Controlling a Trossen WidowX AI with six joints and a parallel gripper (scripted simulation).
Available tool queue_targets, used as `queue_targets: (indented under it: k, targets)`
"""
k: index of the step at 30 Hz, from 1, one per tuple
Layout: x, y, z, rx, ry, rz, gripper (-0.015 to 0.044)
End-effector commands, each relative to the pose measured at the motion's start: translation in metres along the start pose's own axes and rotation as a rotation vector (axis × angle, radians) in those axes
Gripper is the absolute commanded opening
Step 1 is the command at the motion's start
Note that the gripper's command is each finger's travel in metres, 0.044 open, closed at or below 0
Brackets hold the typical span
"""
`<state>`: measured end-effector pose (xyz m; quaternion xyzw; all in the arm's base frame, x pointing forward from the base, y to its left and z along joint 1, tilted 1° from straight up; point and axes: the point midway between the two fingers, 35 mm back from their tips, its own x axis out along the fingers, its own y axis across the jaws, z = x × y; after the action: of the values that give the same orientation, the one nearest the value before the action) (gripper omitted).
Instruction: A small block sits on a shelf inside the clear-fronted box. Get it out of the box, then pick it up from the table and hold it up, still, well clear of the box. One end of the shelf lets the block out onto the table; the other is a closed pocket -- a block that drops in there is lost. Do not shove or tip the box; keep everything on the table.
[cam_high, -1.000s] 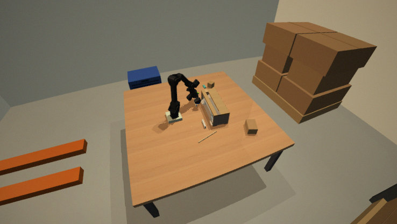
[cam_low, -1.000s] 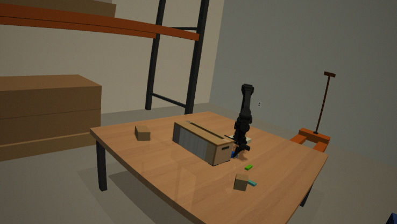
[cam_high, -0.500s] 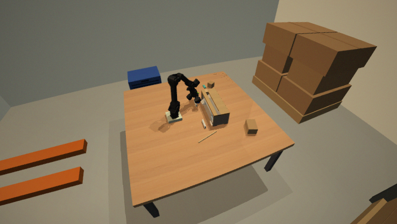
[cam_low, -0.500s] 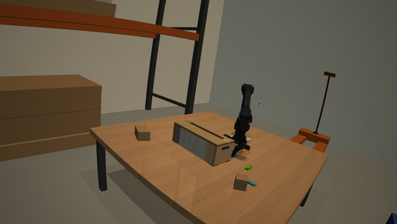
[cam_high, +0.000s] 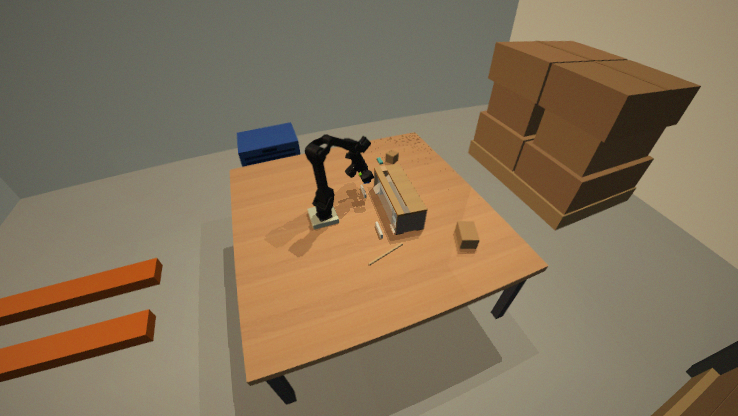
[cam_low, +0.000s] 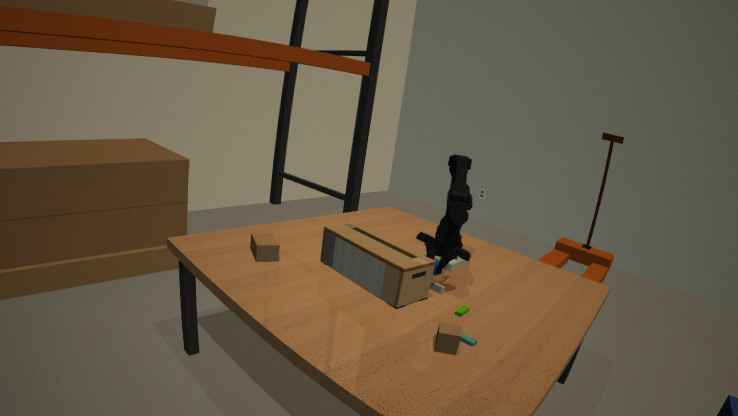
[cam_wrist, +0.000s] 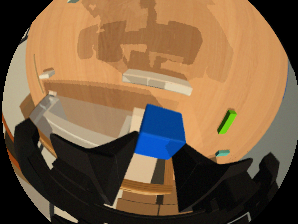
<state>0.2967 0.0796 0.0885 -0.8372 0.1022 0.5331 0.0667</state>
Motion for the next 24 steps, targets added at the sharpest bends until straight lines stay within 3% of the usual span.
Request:
queue_targets:
  k: [1,18,24]
  targets:
    - [-0.020,-0.001,-0.004,-0.076,0.015,-0.051,0.0000]
    - [-0.103,0.005,0.010,-0.505,0.086,-0.253,0.0000]
    - [-0.107,0.006,0.011,-0.523,0.091,-0.261,0.0000]
